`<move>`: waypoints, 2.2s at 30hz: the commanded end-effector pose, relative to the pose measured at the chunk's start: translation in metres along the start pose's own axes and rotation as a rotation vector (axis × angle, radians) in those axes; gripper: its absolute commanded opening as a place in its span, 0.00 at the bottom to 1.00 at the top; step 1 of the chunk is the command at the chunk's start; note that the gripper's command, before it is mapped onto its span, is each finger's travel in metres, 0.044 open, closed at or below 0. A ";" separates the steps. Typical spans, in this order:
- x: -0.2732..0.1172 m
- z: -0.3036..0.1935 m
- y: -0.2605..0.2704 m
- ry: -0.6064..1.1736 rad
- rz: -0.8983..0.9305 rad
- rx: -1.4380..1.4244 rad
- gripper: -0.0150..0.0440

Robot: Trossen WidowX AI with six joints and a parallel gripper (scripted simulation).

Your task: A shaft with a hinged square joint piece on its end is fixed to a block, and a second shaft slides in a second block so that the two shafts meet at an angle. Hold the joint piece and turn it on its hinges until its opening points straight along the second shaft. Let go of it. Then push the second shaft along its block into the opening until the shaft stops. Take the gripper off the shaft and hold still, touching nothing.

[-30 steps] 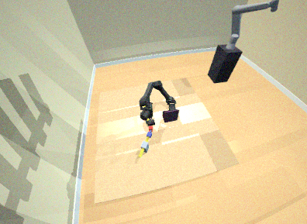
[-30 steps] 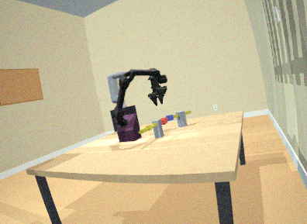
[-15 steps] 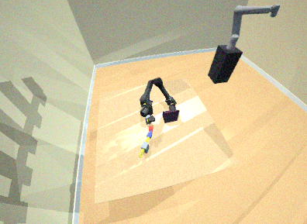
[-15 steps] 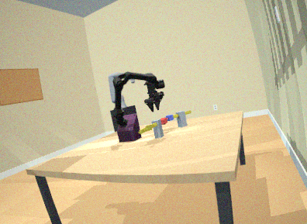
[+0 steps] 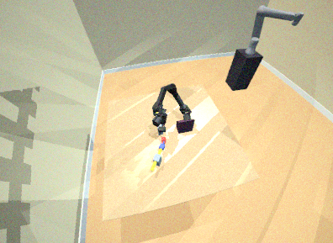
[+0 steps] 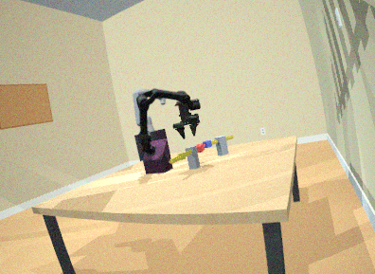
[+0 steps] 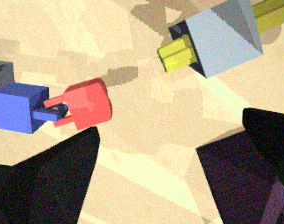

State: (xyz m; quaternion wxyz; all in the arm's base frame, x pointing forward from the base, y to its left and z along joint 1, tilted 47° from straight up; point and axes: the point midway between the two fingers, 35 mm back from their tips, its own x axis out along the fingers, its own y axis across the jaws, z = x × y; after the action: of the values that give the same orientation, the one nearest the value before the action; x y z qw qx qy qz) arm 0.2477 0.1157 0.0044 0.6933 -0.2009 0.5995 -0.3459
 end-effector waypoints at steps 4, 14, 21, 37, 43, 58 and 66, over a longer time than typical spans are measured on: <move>0.003 0.001 -0.001 -0.005 0.000 0.209 1.00; 0.007 0.001 -0.002 -0.005 0.001 0.515 1.00; 0.009 0.001 -0.002 -0.005 0.002 0.730 1.00; 0.015 0.002 -0.004 -0.004 0.003 1.219 1.00; 0.018 0.002 -0.004 -0.004 0.003 1.403 1.00; 0.051 0.004 -0.002 -0.003 0.006 1.480 1.00; 0.095 0.004 -0.003 -0.006 0.005 1.482 1.00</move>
State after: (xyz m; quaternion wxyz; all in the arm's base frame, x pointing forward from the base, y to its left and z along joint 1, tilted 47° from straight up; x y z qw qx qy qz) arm 0.2558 0.0566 -0.0486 0.6469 0.3242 0.2087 -0.6579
